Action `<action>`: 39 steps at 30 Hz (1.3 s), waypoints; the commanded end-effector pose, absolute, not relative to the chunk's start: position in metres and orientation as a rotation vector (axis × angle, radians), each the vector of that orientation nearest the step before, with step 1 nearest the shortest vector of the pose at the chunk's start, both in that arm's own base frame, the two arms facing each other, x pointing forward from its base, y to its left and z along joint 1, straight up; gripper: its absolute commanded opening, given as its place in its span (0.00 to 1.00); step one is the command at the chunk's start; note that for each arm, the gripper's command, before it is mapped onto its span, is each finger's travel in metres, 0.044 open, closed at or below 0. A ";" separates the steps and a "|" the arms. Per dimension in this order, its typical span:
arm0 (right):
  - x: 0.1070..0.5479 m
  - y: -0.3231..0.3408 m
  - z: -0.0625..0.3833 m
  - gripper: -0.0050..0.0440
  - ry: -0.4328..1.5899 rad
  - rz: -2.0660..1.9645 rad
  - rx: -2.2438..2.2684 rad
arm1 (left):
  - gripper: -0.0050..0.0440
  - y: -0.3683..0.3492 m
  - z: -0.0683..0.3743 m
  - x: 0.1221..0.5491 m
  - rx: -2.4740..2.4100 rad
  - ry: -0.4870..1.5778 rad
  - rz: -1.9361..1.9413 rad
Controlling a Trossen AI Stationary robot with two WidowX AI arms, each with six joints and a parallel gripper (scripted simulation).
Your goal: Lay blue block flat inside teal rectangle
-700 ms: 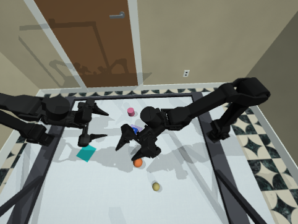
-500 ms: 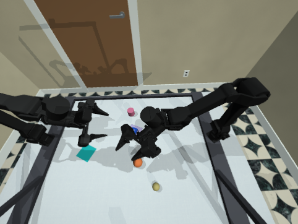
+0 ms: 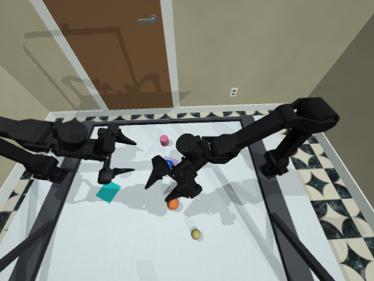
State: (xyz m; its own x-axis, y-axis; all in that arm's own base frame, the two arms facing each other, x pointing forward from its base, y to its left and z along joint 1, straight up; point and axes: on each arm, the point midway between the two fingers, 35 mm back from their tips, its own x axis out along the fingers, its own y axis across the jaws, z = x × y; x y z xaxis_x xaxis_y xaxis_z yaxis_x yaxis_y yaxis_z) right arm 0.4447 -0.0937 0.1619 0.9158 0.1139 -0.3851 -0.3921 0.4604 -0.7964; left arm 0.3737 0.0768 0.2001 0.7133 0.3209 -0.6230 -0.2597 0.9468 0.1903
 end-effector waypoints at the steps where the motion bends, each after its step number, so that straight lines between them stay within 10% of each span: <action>1: 0.443 -0.091 0.184 1.00 0.272 0.289 -1.034 | 1.00 0.081 0.209 0.379 0.087 0.699 0.322; 39: 0.219 -0.128 0.348 1.00 0.384 -0.433 -0.051 | 1.00 0.147 0.157 0.441 -0.167 1.137 0.296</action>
